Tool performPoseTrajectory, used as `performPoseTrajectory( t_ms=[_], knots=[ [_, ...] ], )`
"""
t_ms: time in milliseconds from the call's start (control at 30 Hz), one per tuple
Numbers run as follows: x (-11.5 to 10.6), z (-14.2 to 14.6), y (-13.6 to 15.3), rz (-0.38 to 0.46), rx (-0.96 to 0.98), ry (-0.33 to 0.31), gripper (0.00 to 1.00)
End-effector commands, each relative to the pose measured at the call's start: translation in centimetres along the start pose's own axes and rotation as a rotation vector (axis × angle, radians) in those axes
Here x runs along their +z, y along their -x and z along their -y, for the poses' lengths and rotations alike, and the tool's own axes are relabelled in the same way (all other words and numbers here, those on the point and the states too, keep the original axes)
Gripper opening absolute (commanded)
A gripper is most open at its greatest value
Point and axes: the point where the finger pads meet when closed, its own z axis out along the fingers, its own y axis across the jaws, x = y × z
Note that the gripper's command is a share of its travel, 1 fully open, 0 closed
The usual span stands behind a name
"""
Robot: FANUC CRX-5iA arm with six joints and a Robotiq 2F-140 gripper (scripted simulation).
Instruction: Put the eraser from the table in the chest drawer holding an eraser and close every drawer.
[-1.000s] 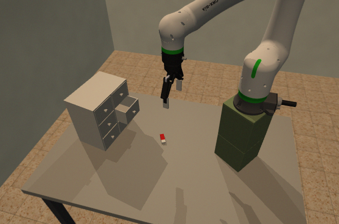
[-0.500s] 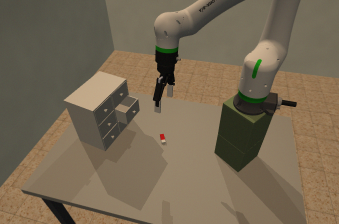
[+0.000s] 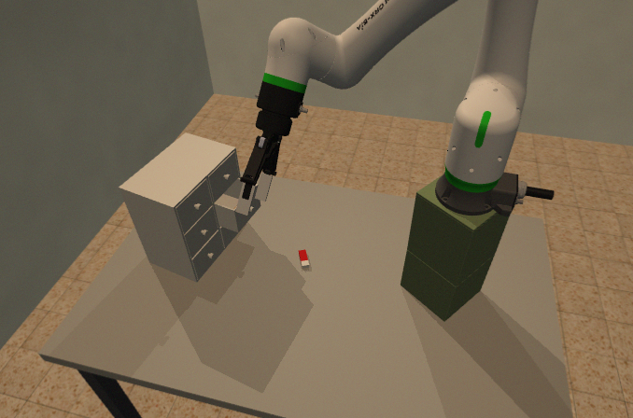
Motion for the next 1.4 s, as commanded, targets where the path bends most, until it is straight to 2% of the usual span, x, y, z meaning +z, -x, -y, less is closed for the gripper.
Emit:
performPoseTrajectory(
  t_ms=[0,33,67,100,167,267,300,400,433,500,533,600,633,667,733,800,833,867,900,933,967,1000,1033,1067,1100,1133,1167,1200,1300,1367],
  knots=[
    [0.0,3.6,-3.7,-0.083,-0.046,-0.121,1.0],
    [-0.1,4.6,-5.2,-0.119,-0.061,-0.161,1.0],
    [-0.1,4.6,-5.2,-0.119,-0.061,-0.161,1.0],
    [-0.3,5.5,-6.6,-0.158,-0.075,-0.198,1.0],
    [-0.3,5.5,-6.6,-0.158,-0.075,-0.198,1.0],
    [-0.8,6.9,-10.8,-0.289,-0.105,-0.283,1.0],
    [-0.8,6.9,-10.8,-0.289,-0.105,-0.283,1.0],
    [-1.2,6.3,-14.5,-0.432,-0.118,-0.318,1.0],
    [-1.2,6.3,-14.5,-0.432,-0.118,-0.318,1.0],
    [-1.3,4.7,-16.3,-0.526,-0.117,-0.311,1.0],
    [-1.3,4.7,-16.3,-0.526,-0.117,-0.311,1.0],
    [-1.1,2.3,-17.5,-0.612,-0.111,-0.278,1.0],
    [-1.1,2.3,-17.5,-0.612,-0.111,-0.278,1.0],
    [-1.0,0.9,-17.8,-0.652,-0.107,-0.253,1.0],
    [-1.0,0.9,-17.8,-0.652,-0.107,-0.253,1.0],
    [-0.5,-2.3,-17.8,-0.72,-0.096,-0.189,1.0],
    [-0.5,-2.3,-17.8,-0.72,-0.096,-0.189,1.0],
    [-0.2,-3.9,-17.5,-0.748,-0.09,-0.15,1.0],
    [-0.2,-3.9,-17.5,-0.748,-0.09,-0.15,1.0],
    [0.1,-5.7,-17.1,-0.772,-0.084,-0.108,1.0],
    [0.1,-5.7,-17.1,-0.772,-0.084,-0.108,1.0],
    [0.5,-7.4,-16.4,-0.792,-0.079,-0.064,1.0],
    [0.5,-7.4,-16.4,-0.792,-0.079,-0.064,1.0],
    [0.8,-9.1,-15.7,-0.807,-0.073,-0.017,1.0],
    [0.8,-9.1,-15.7,-0.807,-0.073,-0.017,1.0],
    [1.1,-10.8,-14.7,-0.819,-0.068,0.03,1.0],
    [1.1,-10.8,-14.7,-0.819,-0.068,0.03,1.0],
    [1.4,-12.5,-13.7,-0.826,-0.063,0.078,1.0],
    [1.4,-12.5,-13.7,-0.826,-0.063,0.078,1.0],
    [2.0,-15.5,-11.3,-0.832,-0.055,0.173,1.0]
  ],
)
